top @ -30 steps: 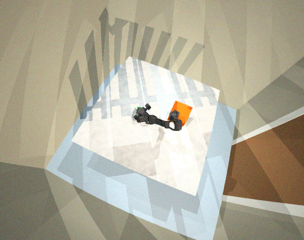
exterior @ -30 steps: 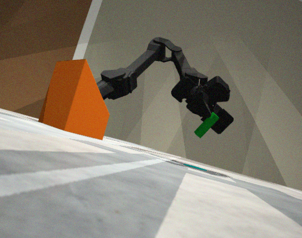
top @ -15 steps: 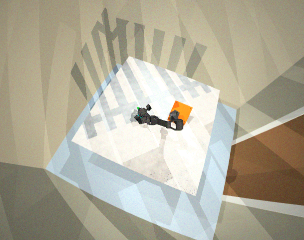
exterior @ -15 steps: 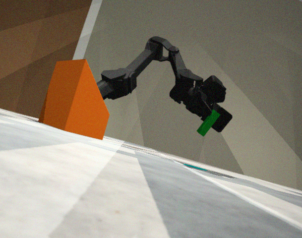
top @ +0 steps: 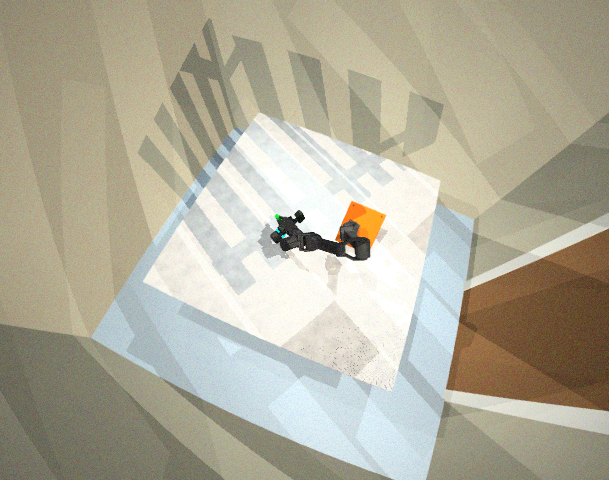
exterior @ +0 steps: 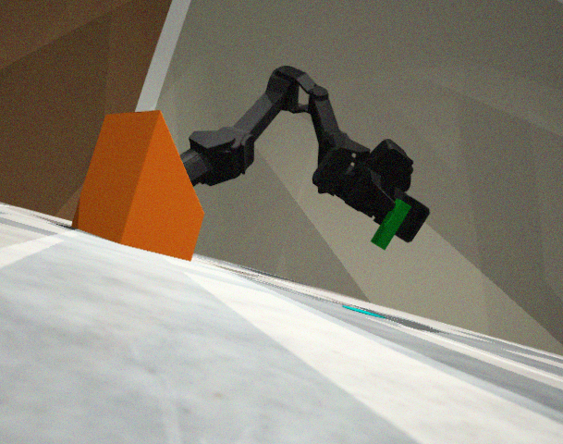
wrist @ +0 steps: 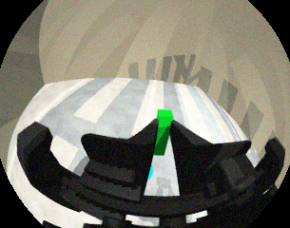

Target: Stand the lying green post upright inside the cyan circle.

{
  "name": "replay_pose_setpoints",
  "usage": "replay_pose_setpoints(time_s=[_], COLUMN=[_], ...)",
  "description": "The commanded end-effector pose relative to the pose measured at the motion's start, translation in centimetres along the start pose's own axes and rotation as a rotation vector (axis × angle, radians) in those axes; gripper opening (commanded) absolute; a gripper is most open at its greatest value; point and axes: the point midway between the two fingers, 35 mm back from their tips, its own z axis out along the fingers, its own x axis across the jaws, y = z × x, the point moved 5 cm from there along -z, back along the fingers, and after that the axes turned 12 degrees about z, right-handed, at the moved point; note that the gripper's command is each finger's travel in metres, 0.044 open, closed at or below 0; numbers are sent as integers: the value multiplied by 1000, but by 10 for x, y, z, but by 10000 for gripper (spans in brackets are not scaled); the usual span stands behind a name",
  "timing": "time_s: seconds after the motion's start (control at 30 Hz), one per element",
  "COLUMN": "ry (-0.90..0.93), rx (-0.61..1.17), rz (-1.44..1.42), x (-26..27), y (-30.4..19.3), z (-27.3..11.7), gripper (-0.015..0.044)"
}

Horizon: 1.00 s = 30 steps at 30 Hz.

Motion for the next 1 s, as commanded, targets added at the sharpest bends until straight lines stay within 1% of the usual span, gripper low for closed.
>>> replay_pose_setpoints(time_s=[0.0,0.97], ry=[15,112], rx=[-27,-174], rz=[25,180], x=[-1,-8], y=[0,0], z=[-4,-25], gripper=[23,23])
